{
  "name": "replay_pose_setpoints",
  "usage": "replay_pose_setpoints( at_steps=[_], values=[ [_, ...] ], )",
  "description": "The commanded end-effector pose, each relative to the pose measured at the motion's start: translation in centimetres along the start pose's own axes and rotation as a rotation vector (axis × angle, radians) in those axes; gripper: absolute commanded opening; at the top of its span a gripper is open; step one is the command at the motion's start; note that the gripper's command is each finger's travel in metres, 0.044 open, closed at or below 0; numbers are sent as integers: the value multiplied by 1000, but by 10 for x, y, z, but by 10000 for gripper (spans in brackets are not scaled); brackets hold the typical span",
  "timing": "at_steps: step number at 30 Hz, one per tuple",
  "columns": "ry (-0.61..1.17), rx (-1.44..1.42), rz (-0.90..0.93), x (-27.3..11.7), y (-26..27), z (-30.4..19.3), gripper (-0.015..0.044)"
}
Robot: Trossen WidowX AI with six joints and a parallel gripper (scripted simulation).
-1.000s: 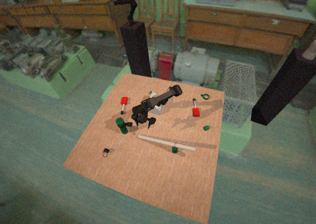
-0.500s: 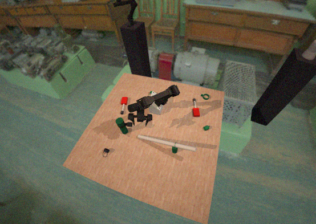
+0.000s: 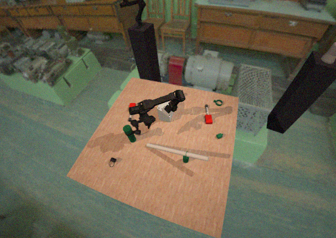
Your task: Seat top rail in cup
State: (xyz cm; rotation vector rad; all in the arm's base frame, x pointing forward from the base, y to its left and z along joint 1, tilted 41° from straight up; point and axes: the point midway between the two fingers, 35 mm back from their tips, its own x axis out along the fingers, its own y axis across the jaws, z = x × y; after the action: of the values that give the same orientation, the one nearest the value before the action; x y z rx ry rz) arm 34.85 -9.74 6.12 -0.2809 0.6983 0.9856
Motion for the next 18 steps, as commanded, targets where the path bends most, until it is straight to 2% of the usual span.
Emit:
replay_pose_setpoints(
  at_steps=[1,8,18],
  values=[
    [-73,-580,27,2,-8,-67,440],
    [-98,-844,13,0,-8,-86,440],
    [-99,-854,12,0,-8,-86,440]
  ],
)
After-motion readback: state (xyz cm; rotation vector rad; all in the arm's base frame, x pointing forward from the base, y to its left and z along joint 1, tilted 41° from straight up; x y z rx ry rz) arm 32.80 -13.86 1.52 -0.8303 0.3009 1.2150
